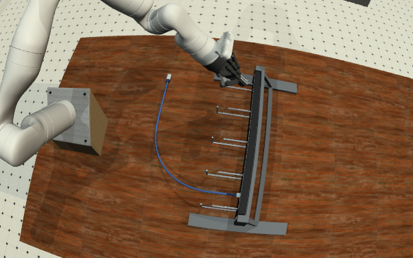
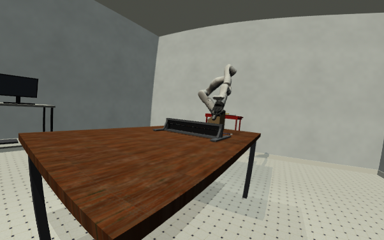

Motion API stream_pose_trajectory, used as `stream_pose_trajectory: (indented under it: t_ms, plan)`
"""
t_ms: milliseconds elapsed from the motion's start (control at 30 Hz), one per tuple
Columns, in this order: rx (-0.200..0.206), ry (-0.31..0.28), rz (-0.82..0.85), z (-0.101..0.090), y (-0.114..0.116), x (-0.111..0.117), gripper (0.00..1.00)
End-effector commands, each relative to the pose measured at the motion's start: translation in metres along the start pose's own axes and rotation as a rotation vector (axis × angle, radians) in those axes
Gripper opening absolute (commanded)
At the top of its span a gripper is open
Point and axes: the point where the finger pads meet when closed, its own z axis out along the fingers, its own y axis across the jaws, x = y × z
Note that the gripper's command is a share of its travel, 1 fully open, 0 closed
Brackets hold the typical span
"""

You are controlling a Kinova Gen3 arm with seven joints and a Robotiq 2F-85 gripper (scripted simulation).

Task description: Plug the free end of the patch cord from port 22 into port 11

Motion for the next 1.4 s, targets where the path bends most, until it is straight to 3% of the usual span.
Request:
stream_pose_trajectory:
  t_ms: [0,667,867,933,1200,1367]
  plan:
    - [0.001,0.002,0.001,-0.001,-0.001,0.001,0.00]
    - [0.001,0.002,0.001,-0.006,-0.001,0.001,0.00]
    - [0.001,0.002,0.001,-0.041,0.000,0.001,0.00]
    - [0.001,0.002,0.001,-0.041,0.000,0.001,0.00]
    - [0.001,0.002,0.001,-0.108,0.000,0.001,0.00]
    - [0.001,0.002,0.001,-0.134,0.000,0.001,0.00]
